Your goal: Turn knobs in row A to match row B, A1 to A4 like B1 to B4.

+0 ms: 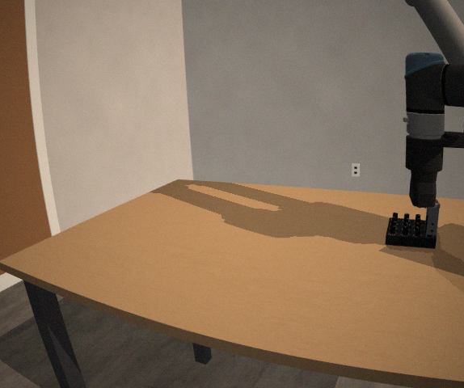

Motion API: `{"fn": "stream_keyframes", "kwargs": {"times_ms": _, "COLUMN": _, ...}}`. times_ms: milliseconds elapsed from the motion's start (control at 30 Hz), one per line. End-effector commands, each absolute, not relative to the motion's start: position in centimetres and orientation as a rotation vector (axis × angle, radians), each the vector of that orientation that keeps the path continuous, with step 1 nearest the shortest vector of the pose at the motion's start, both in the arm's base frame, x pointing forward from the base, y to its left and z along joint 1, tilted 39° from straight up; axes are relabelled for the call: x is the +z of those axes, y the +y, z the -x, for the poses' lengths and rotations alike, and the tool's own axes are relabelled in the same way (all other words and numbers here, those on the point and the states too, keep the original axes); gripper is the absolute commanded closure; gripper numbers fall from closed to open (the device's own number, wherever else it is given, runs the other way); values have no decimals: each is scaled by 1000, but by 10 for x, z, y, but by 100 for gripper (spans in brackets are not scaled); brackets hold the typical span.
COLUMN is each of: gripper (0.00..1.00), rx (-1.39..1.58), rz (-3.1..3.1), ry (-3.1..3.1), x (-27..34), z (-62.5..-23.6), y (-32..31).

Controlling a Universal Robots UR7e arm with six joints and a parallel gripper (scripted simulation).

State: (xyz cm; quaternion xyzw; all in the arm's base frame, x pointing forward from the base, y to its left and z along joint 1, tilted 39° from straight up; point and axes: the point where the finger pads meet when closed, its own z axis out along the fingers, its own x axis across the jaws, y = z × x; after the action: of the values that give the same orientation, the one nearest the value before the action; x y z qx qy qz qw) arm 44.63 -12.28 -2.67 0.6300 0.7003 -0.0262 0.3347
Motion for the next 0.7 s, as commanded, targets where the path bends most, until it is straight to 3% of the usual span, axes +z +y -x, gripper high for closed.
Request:
{"fn": "stream_keyframes", "kwargs": {"times_ms": 0, "gripper": 70, "rx": -82, "rz": -1610, "ry": 1856, "x": -26, "z": -446, "y": -123}}
{"fn": "stream_keyframes", "kwargs": {"times_ms": 667, "gripper": 70, "rx": -228, "rz": -1285, "ry": 2109, "x": -26, "z": -446, "y": -123}}
